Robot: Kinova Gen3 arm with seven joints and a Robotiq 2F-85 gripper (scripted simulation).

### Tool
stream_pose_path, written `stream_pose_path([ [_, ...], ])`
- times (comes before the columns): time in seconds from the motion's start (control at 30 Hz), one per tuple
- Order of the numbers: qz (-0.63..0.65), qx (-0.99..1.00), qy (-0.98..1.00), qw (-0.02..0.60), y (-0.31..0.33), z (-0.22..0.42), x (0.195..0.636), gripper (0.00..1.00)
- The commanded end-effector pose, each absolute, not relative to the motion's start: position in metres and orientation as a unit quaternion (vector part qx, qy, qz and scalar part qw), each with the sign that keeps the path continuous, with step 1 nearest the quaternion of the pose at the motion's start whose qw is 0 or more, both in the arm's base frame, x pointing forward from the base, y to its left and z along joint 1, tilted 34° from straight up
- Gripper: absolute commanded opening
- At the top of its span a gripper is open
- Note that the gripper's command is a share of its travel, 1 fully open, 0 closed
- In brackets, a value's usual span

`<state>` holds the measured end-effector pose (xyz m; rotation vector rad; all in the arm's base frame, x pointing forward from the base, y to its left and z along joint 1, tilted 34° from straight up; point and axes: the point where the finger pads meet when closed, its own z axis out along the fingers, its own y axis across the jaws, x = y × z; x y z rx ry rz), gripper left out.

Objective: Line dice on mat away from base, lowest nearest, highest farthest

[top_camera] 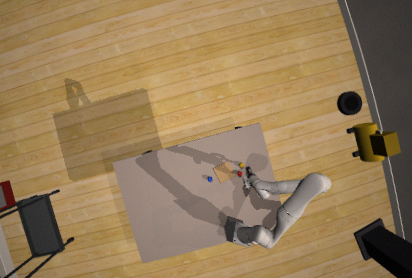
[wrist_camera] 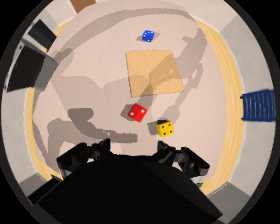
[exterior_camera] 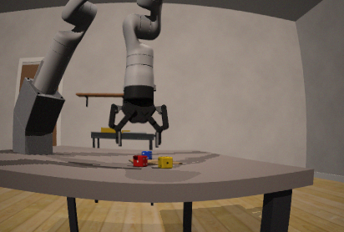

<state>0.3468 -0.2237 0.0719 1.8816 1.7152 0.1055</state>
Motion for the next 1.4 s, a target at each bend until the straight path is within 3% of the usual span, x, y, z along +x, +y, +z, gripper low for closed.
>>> stream_pose_path([
  [0.0, 0.040, 0.706, 0.644, 0.292, -0.218, 0.070, 0.347, 1.00],
  [0.47, 0.036, 0.710, 0.640, 0.291, -0.186, 0.058, 0.354, 1.00],
  [1.37, 0.038, 0.711, 0.640, 0.288, -0.053, 0.019, 0.391, 1.00],
])
